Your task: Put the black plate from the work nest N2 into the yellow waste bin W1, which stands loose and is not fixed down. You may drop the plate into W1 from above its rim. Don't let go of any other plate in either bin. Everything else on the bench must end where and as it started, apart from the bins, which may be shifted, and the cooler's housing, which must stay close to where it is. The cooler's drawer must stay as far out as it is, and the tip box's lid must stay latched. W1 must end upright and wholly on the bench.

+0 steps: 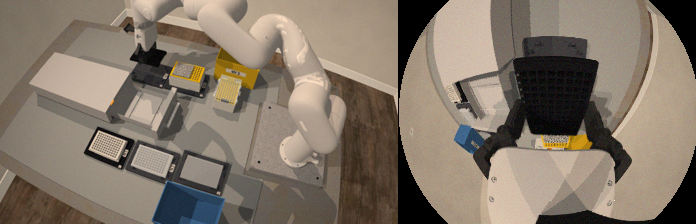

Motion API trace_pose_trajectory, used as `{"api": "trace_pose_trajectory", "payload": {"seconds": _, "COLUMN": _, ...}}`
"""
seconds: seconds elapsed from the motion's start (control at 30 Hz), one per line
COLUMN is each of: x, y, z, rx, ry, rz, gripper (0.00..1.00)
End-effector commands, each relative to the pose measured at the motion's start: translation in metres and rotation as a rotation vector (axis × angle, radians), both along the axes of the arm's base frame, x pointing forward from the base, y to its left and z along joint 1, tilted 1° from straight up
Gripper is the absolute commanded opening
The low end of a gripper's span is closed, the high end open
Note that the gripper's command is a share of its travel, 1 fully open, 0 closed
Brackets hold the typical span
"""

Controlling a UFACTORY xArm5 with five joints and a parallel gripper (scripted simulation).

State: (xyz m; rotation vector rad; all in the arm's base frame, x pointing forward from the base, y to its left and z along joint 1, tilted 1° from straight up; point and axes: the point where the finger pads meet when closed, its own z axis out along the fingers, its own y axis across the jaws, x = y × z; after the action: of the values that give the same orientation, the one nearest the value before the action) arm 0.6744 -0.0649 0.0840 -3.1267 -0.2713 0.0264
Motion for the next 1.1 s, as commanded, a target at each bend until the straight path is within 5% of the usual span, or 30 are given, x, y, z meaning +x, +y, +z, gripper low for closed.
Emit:
{"api": "trace_pose_trajectory", "payload": {"seconds": 0.0, "x": 0.001, "y": 0.0, "z": 0.008, "rx": 0.0, "ry": -0.005, "rz": 0.0, "gripper": 0.0}}
{"api": "trace_pose_trajectory", "payload": {"seconds": 0.63, "x": 0.002, "y": 0.0, "z": 0.036, "rx": 0.0, "ry": -0.005, "rz": 0.0, "gripper": 0.0}}
{"api": "trace_pose_trajectory", "payload": {"seconds": 1.07, "x": -0.005, "y": -0.004, "z": 0.036, "rx": 0.0, "ry": -0.005, "rz": 0.009, "gripper": 0.0}}
